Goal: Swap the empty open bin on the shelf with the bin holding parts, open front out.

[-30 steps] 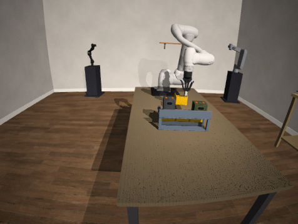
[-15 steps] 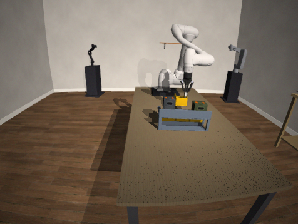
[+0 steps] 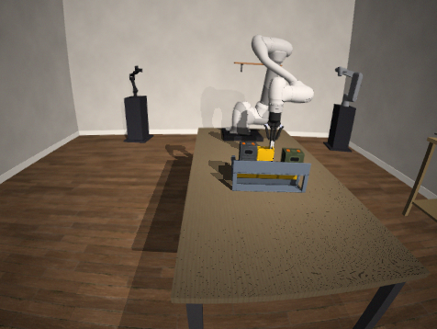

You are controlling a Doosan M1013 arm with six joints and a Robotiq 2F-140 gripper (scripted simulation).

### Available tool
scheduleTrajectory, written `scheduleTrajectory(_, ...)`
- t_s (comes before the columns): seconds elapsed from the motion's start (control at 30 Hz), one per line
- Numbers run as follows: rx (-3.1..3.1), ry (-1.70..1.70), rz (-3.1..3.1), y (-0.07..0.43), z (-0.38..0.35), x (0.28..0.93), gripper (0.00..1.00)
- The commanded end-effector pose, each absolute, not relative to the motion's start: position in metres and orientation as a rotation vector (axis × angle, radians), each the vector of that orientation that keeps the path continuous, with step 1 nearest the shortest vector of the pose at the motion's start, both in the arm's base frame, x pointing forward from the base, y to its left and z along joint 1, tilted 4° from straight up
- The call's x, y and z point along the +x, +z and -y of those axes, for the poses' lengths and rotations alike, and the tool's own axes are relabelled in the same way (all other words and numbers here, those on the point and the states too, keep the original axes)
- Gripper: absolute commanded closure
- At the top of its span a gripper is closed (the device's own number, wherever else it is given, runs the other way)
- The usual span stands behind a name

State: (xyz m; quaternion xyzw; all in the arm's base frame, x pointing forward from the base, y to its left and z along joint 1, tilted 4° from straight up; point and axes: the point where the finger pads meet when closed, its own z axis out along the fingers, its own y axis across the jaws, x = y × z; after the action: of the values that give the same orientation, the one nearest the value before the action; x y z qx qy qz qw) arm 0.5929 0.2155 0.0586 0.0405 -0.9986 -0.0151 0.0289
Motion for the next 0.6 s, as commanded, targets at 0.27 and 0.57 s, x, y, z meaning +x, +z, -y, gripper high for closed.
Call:
scheduleTrajectory(0.27,0.125,-0.047,3.081,0.032,-0.216,0.591,0.9)
scheduleTrajectory(0.57,0.125,-0.047,3.081,0.027,-0.216,0.591,0.9)
